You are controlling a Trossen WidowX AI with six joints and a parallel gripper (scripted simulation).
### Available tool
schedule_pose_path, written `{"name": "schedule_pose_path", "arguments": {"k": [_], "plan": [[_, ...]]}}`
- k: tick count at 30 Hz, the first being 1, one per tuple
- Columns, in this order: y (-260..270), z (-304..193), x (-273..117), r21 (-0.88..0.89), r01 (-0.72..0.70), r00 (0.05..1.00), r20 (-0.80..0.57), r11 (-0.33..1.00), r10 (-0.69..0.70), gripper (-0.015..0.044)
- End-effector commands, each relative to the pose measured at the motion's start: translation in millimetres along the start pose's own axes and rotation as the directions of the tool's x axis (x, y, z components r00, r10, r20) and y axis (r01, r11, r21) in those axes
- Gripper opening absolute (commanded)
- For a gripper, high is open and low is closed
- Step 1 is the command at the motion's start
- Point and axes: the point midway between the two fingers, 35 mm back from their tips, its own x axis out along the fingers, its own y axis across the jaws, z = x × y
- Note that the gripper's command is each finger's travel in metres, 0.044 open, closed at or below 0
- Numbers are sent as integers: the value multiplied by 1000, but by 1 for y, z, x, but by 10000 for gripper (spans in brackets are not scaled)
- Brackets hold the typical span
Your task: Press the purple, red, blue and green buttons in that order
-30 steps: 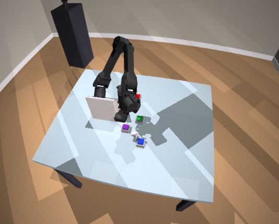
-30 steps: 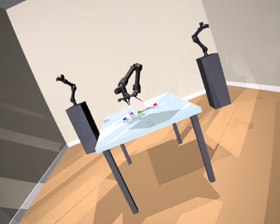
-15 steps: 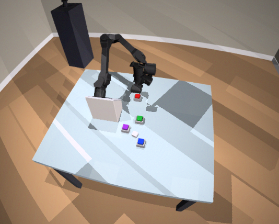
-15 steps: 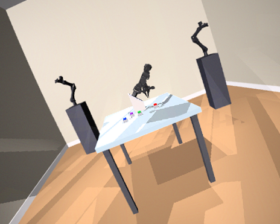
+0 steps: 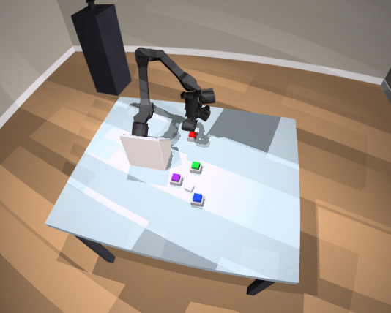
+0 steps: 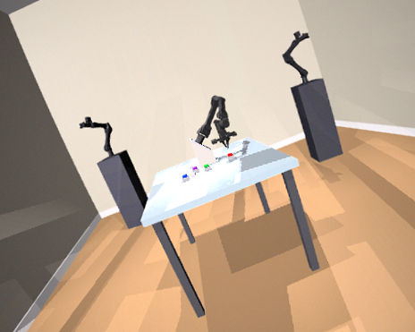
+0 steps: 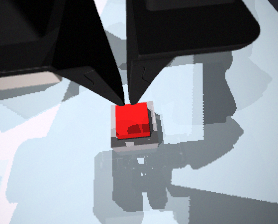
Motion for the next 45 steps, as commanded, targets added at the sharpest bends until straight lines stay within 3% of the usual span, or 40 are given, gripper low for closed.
{"name": "schedule_pose_path", "arguments": {"k": [1, 25, 45], "plan": [[-1, -2, 13, 9, 1, 1000, 1, 1000, -1, 20], [-1, -2, 47, 9, 0, 1000, 1, 1000, 0, 20], [0, -1, 39, 5, -3, 1000, 2, 1000, 3, 20]]}}
